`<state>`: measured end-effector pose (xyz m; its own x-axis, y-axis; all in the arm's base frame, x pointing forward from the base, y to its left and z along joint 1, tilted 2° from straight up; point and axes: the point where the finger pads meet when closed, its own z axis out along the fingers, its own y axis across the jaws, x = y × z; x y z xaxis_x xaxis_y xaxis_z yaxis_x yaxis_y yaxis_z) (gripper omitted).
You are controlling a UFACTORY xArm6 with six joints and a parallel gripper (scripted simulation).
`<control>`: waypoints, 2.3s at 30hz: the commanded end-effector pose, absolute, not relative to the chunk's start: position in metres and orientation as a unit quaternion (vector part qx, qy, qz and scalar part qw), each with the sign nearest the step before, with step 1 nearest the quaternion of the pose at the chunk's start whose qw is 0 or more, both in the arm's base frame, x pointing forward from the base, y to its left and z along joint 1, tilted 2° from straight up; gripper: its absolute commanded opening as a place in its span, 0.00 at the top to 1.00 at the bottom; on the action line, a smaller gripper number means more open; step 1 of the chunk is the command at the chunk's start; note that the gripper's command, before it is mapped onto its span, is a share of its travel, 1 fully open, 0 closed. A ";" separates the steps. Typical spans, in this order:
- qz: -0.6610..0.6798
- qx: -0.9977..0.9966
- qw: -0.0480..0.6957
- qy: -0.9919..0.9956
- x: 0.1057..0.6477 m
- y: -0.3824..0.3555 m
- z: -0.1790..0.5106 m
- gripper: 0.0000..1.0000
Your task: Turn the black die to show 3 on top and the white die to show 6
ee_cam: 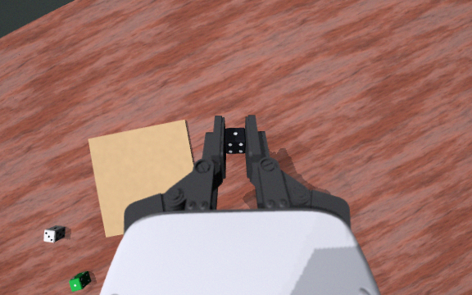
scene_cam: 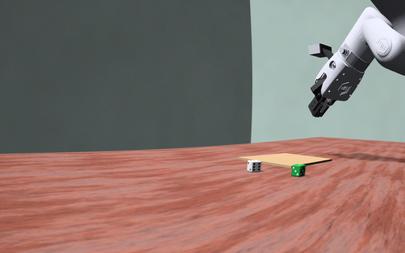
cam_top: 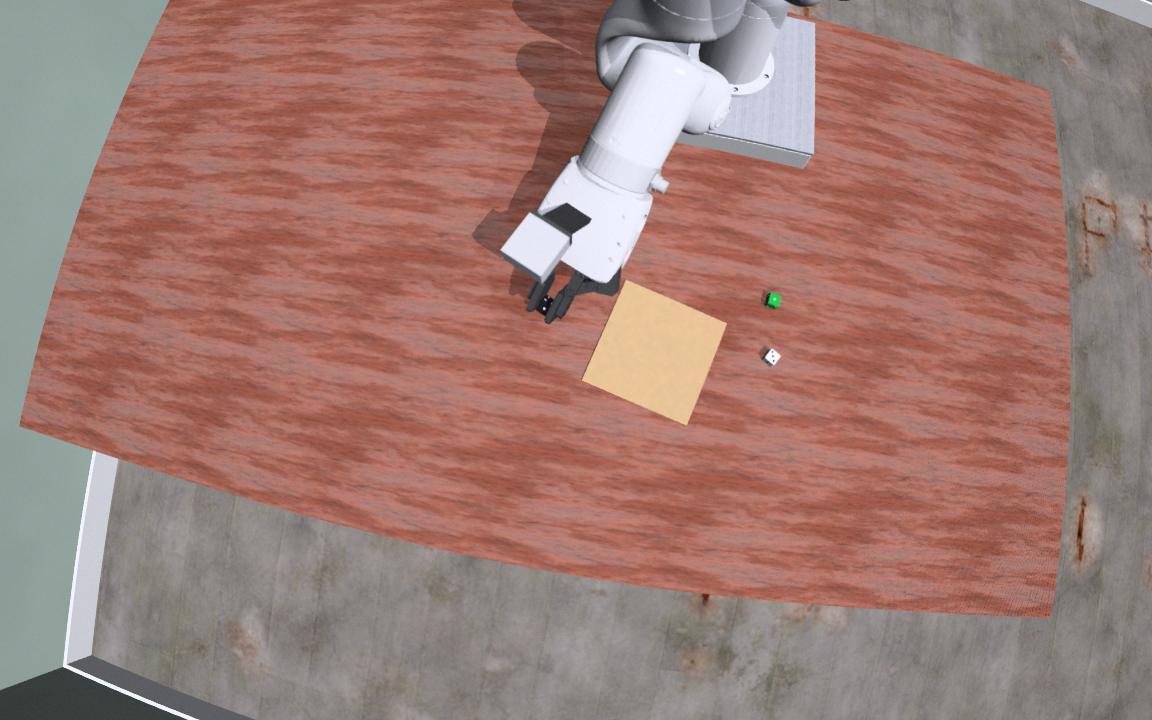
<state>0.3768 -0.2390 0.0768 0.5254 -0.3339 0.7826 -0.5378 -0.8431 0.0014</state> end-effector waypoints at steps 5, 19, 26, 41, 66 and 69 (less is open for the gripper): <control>0.418 0.864 0.123 -0.252 0.378 -0.240 0.055 0.89; 0.418 0.864 0.123 -0.252 0.379 -0.241 0.010 0.89; 0.418 0.864 0.123 -0.252 0.379 -0.241 0.002 0.89; 0.418 0.864 0.123 -0.252 0.379 -0.241 0.002 0.89; 0.418 0.864 0.123 -0.252 0.379 -0.241 0.001 0.89; 0.418 0.864 0.123 -0.252 0.379 -0.241 0.001 0.89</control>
<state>0.3789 -0.2404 0.0006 0.5254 -0.3339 0.7826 -0.5378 -0.8430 0.0014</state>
